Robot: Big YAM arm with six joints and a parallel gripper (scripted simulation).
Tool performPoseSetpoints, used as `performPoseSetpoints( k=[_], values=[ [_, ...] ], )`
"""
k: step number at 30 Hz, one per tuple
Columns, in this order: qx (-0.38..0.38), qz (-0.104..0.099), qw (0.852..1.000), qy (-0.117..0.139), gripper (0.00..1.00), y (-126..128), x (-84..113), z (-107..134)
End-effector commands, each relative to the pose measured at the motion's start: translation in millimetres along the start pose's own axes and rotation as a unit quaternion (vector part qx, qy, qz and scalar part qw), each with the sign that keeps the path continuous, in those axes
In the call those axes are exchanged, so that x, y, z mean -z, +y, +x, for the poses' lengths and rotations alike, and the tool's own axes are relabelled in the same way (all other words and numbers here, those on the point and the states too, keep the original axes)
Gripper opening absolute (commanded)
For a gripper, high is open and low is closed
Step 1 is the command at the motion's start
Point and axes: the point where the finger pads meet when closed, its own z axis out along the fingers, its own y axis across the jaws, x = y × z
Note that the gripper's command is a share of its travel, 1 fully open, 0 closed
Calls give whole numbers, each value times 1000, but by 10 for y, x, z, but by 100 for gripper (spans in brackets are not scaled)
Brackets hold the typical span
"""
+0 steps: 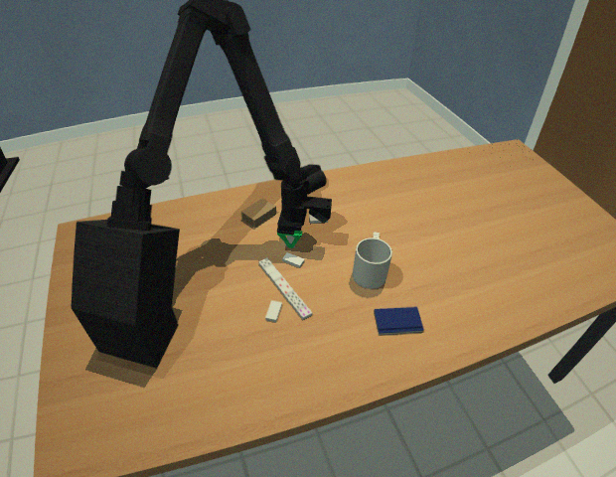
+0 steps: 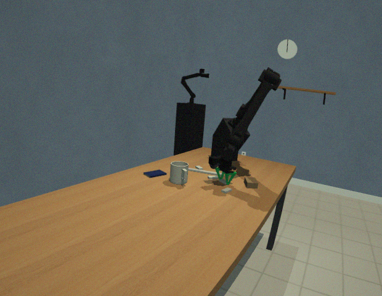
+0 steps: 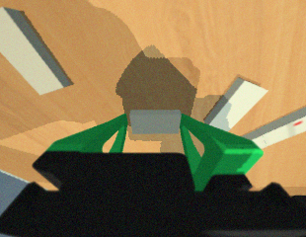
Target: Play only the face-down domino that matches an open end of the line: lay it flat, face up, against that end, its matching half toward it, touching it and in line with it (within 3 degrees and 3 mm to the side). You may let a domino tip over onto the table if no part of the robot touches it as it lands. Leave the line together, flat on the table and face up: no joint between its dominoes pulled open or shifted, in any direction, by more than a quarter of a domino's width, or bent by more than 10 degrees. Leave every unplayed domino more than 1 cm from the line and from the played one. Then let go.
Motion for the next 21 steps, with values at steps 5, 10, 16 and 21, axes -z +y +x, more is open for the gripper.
performPoseSetpoints(
  k=[5,10,16,21],
  values=[
    [0,-3,1000,-5,53,30,3,-32],
    [0,-5,1000,-8,53,60,-7,-58],
    [0,-5,1000,-8,53,60,-7,-58],
    [0,-3,1000,-4,53,27,5,-30]
  ],
)
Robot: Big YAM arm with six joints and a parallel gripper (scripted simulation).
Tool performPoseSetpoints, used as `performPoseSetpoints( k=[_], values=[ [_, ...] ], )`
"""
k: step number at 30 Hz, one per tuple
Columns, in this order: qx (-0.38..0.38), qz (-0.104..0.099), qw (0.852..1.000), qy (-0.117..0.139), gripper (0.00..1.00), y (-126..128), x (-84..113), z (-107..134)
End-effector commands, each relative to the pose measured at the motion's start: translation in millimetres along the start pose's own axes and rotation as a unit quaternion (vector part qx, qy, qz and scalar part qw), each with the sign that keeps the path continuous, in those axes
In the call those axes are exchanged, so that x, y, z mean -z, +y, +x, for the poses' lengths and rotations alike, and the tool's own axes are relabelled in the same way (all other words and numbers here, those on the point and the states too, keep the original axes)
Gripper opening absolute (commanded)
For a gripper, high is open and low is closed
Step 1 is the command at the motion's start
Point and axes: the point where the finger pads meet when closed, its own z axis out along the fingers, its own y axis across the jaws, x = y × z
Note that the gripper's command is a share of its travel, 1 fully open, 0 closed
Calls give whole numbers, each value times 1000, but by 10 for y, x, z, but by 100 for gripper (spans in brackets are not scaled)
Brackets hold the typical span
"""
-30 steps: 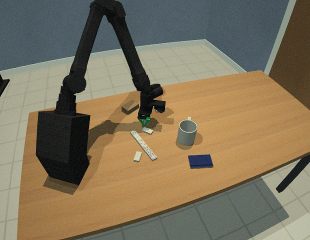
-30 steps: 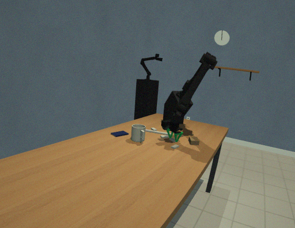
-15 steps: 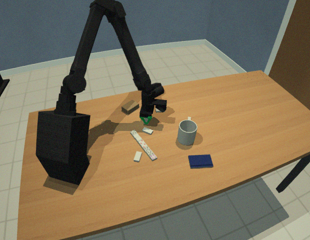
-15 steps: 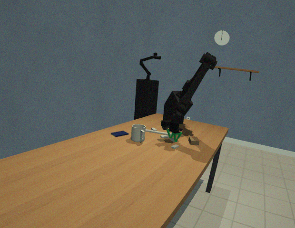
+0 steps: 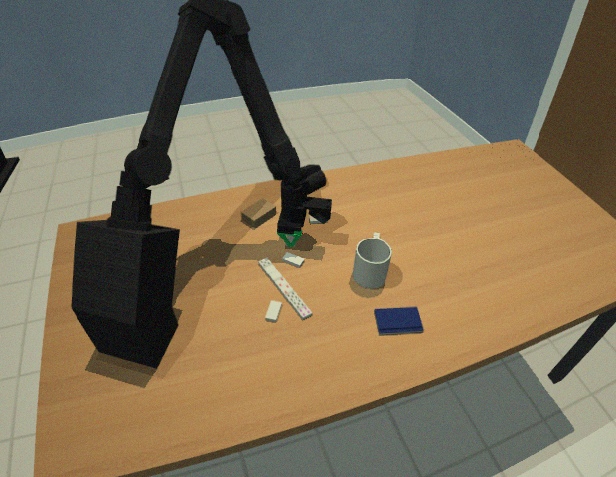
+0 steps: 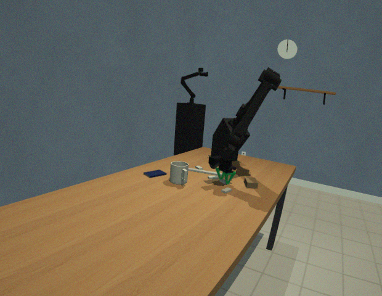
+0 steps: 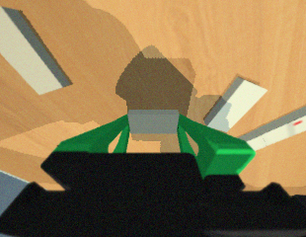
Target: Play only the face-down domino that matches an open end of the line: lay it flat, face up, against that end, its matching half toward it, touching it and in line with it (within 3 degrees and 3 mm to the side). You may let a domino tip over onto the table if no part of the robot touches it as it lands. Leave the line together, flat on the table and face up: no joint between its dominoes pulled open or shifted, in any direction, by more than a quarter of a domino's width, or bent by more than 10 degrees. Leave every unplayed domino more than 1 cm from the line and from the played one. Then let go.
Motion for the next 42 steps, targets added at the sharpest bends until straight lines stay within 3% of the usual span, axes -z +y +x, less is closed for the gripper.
performPoseSetpoints(
  k=[1,42],
  values=[
    [0,-4,1000,-5,53,37,3,-36],
    [0,-2,1000,-4,53,23,-10,-21]
  ],
)
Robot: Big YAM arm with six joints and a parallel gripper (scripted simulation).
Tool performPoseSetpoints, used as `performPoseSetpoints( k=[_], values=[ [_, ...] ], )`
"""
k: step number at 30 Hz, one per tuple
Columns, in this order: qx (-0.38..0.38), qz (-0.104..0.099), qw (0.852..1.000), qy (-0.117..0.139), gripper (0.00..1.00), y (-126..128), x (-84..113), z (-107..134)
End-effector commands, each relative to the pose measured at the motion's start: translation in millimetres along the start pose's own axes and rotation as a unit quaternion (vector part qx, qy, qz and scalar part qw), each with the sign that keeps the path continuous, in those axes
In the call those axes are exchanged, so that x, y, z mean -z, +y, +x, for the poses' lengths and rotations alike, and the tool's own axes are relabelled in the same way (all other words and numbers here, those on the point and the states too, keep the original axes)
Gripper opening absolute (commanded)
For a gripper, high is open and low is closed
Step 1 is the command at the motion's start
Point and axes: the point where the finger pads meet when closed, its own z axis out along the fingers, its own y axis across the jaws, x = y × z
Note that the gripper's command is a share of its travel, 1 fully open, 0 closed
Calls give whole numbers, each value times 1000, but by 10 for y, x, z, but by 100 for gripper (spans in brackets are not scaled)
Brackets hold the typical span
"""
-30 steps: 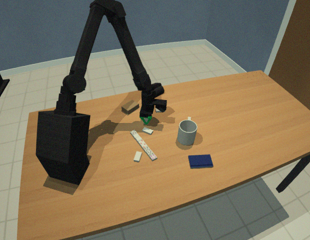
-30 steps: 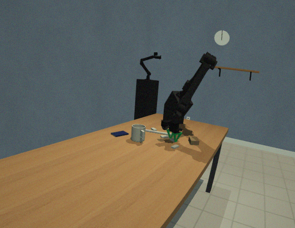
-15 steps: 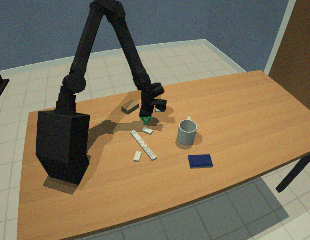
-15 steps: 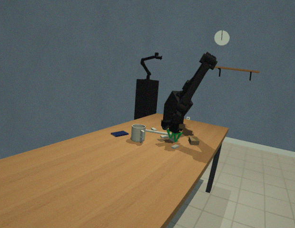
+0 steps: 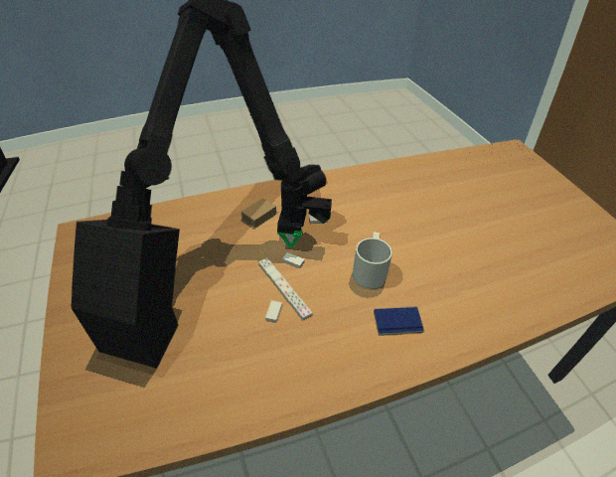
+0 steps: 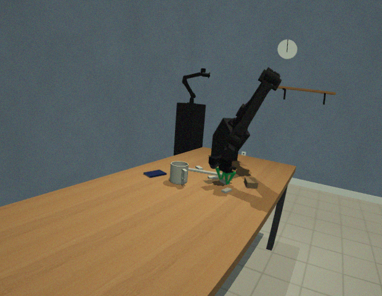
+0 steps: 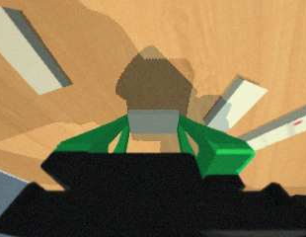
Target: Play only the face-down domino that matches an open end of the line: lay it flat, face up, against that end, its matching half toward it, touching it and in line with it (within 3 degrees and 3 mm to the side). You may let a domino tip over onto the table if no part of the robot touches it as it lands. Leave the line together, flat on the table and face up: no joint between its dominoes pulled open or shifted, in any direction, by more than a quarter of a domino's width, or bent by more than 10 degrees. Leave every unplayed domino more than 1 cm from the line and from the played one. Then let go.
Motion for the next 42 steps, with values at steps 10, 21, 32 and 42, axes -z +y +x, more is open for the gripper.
performPoseSetpoints(
  k=[10,21,32,42],
  values=[
    [-1,-2,1000,-2,53,25,242,-25],
    [-1,-3,1000,-2,53,32,391,-30],
    [1,-5,1000,-6,53,31,735,-31],
    [-2,-2,1000,-2,53,14,835,-9]
  ],
)
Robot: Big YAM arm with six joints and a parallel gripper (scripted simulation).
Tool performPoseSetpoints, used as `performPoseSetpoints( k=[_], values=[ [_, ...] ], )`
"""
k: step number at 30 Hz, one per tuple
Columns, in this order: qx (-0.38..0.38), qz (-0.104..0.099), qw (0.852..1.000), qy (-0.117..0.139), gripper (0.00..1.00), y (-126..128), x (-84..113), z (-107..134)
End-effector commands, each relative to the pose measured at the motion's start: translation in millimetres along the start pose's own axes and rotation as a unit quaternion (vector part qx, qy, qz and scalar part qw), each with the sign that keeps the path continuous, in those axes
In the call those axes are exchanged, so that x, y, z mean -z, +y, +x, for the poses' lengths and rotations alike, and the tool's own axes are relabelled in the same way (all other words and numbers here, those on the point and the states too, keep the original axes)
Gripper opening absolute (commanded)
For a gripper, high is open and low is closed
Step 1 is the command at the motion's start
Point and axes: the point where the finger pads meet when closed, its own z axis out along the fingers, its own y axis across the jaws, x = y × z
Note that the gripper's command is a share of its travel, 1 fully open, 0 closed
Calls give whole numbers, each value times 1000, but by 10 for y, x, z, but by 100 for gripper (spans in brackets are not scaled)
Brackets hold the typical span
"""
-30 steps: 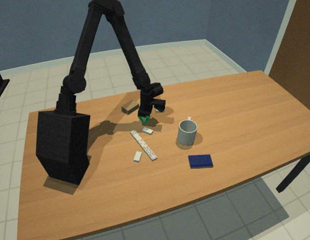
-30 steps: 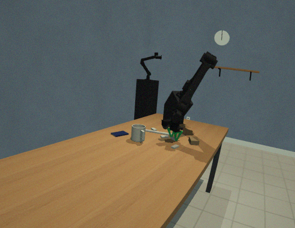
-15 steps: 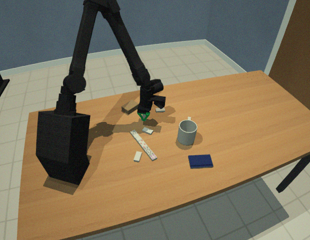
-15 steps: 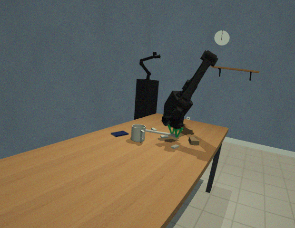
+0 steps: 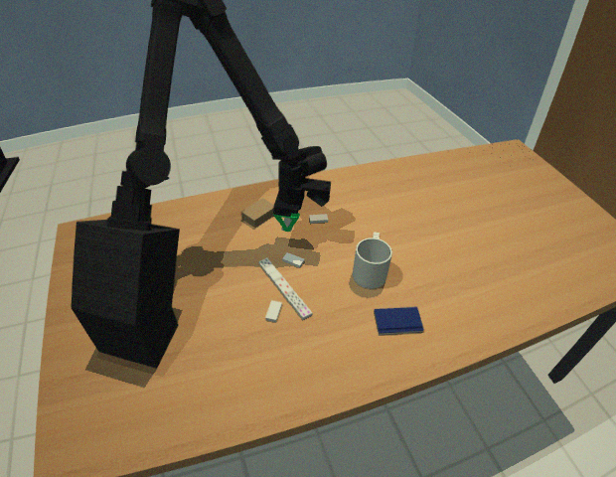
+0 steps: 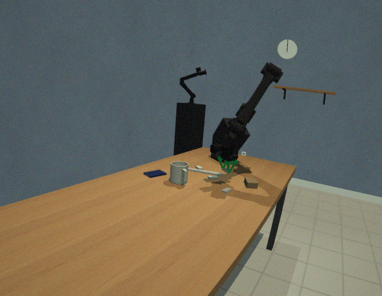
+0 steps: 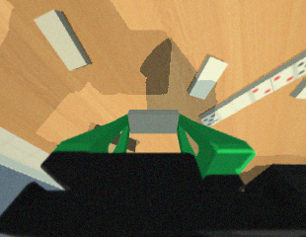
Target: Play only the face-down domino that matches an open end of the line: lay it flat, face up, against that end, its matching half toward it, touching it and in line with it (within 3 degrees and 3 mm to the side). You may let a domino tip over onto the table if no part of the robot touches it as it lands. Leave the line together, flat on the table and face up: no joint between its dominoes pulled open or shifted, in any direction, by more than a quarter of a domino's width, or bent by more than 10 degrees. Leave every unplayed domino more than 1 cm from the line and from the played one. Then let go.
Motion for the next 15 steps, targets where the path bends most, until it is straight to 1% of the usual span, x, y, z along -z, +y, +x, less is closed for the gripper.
performPoseSetpoints(
  k=[1,6,13,14,15],
  values=[
    [6,-8,1000,-14,53,62,247,-92],
    [10,-10,1000,-17,53,83,484,-129],
    [10,-10,1000,-17,53,83,484,-129],
    [3,-6,1000,-10,53,32,417,-72],
    [4,-6,1000,-11,53,40,445,-81]
  ],
)
